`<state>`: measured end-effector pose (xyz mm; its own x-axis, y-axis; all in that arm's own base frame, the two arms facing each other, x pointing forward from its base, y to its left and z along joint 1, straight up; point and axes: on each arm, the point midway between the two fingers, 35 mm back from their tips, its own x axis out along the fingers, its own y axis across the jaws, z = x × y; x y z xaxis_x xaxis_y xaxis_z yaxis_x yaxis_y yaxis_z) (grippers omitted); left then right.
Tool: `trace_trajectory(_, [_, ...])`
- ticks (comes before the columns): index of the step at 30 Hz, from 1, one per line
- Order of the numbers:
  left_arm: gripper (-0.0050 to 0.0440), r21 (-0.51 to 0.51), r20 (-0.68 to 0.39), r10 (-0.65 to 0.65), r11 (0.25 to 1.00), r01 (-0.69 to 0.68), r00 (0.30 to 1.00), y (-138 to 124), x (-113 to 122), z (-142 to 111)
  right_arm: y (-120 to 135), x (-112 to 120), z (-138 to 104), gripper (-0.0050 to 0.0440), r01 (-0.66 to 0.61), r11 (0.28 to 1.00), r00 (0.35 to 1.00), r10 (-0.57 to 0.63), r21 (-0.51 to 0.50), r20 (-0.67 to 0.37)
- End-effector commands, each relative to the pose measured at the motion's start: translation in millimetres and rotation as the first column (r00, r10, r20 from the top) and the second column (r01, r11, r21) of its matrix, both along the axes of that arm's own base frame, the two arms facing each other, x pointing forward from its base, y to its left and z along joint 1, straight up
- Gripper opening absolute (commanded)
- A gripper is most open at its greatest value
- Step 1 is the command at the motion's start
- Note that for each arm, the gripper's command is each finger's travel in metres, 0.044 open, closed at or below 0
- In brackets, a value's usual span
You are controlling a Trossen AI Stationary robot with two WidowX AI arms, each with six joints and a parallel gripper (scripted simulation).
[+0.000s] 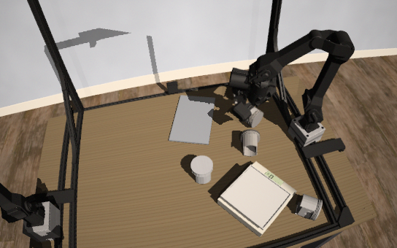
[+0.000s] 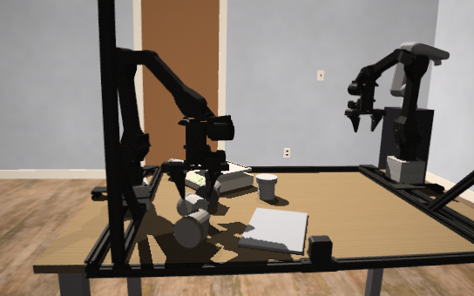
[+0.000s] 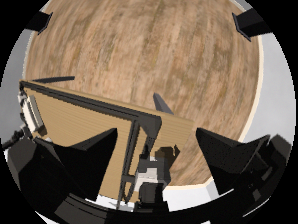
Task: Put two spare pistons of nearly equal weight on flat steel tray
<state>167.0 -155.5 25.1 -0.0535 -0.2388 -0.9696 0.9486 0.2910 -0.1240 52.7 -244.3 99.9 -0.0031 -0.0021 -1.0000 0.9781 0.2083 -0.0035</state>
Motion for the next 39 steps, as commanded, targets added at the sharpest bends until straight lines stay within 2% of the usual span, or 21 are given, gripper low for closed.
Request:
trace_trajectory(1, [0.0378,0.01,-0.017,0.0,1.0,0.0,1.0,0.7,-4.7,-9.8,0.0,0.5,0.1,0.044,-0.005,1.0,1.0,0.005,0.002,0.003])
trace_trajectory(22, [0.0378,0.013,-0.018,0.001,1.0,-0.001,1.0,-5.6,-7.4,-38.8,0.0,0.5,0.1,0.044,-0.005,1.0,1.0,0.005,0.002,0.003])
trace_trajectory(23, [0.0158,0.013,-0.018,0.001,1.0,-0.001,1.0,-5.6,-7.4,-38.8,0.0,0.5,0.1,0.044,-0.005,1.0,1.0,0.005,0.002,0.003])
trace_trajectory(39, [0.0158,0.013,-0.018,0.001,1.0,-0.001,1.0,-5.6,-7.4,-38.8,0.0,0.5,0.1,0.044,-0.005,1.0,1.0,0.005,0.002,0.003])
